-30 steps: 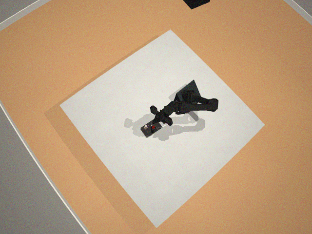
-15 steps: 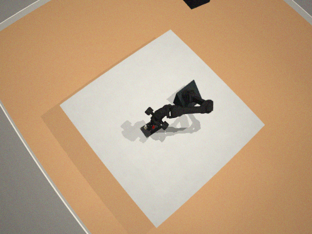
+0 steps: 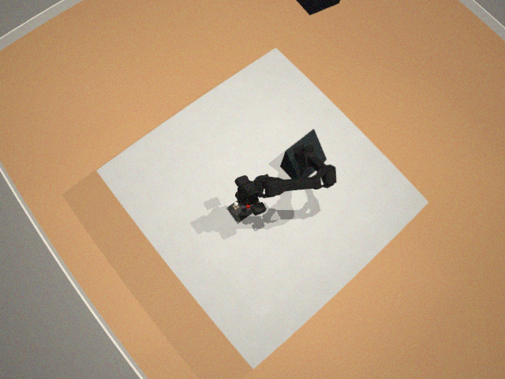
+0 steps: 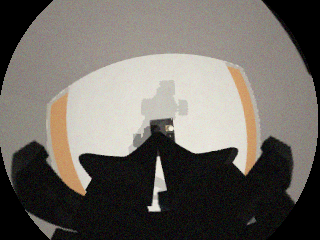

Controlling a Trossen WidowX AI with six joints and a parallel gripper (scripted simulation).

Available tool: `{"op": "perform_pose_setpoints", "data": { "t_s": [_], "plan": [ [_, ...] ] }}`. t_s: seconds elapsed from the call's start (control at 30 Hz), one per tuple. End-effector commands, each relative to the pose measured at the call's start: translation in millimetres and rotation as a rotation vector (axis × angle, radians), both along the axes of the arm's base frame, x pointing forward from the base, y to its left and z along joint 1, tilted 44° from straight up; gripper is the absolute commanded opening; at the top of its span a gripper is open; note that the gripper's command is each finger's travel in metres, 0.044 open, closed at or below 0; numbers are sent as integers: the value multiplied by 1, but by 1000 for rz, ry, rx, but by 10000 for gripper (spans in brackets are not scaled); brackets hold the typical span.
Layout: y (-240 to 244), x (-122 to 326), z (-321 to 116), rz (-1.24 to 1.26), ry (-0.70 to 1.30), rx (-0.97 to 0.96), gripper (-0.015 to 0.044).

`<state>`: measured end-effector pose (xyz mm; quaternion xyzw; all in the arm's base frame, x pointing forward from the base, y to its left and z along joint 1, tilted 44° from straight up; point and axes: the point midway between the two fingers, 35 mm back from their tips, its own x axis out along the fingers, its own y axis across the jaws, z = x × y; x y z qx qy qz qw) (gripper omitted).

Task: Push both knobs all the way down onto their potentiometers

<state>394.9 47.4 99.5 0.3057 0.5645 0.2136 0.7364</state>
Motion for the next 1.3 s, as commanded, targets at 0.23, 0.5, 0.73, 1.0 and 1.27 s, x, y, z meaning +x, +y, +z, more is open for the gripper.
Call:
{"op": "perform_pose_setpoints", "data": {
  "t_s": [0.23,0.5,0.73,1.0,1.27],
  "plan": [
    [29,-20,-43,-107,388,56,0],
    [47,-38,-67,-187,649,57,0],
    [52,-44,-74,-214,729,52,0],
    [64,-46,-87,-213,729,52,0],
    [66,-47,-88,-213,729,53,0]
  ]
}}
